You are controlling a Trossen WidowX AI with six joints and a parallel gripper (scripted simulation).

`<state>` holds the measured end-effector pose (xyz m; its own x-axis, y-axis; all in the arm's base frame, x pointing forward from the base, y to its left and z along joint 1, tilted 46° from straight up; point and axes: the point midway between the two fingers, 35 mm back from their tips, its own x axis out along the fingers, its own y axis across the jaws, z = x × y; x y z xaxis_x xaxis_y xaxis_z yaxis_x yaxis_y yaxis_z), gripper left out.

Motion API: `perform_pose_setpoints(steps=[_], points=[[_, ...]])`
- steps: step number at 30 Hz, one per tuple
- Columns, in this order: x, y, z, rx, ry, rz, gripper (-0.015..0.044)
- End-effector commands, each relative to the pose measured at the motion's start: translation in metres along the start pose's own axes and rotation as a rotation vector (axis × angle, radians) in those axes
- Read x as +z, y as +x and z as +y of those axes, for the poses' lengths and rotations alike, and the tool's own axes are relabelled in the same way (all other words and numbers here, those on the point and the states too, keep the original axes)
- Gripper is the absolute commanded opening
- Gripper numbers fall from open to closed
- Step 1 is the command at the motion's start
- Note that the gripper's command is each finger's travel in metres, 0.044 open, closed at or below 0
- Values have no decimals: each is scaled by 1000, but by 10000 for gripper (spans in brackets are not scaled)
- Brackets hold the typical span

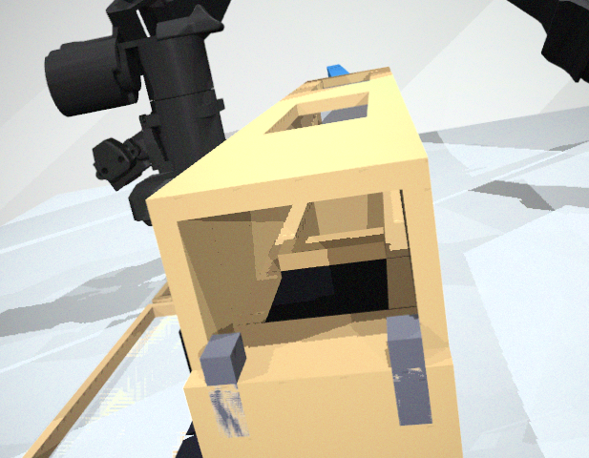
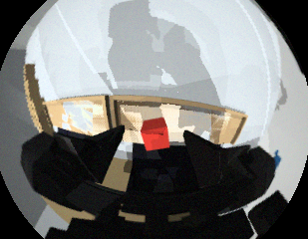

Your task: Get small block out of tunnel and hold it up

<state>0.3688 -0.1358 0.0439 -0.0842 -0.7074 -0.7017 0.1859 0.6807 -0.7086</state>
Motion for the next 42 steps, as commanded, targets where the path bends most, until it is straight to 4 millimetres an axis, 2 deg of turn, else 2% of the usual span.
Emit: perform_pose_setpoints(steps=[1,10,18,24,42], points=[[-2,5,-1,-7,-4,-1,440],[0,2,0,0,0,0,204],[0,2,0,0,0,0,150],[2,-14,1,2,-1,0,0],[3,-100,3,3,-5,1,0]])
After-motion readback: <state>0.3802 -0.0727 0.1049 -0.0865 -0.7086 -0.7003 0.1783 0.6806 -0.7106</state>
